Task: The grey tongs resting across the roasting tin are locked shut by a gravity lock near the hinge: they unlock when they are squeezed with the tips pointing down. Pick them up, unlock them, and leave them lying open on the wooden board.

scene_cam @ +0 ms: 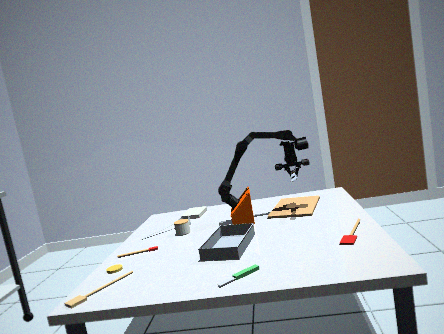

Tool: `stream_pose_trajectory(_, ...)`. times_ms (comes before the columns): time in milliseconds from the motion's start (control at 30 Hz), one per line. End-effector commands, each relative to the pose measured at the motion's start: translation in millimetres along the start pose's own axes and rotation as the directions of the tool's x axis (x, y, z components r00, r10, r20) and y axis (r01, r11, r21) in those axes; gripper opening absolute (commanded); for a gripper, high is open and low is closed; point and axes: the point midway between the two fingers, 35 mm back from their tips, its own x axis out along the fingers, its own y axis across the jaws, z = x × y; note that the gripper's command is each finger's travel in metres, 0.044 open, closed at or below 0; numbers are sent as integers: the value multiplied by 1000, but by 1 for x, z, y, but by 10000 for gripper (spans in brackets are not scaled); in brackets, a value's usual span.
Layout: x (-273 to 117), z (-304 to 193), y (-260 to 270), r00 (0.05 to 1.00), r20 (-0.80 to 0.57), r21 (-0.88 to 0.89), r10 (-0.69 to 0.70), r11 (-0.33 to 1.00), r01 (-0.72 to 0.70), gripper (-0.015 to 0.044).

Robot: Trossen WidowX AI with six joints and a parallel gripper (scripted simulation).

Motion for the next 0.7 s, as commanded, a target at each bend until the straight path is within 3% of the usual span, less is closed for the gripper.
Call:
stream_pose_trajectory(0,4,33,5,1000,6,76,7,997,-8,-150)
stream_pose_trajectory(267,16,78,18,1000,5,187,31,982,-31,-150)
stream_pose_trajectory(667,17,79,18,999,19,192,30,981,-33,-150)
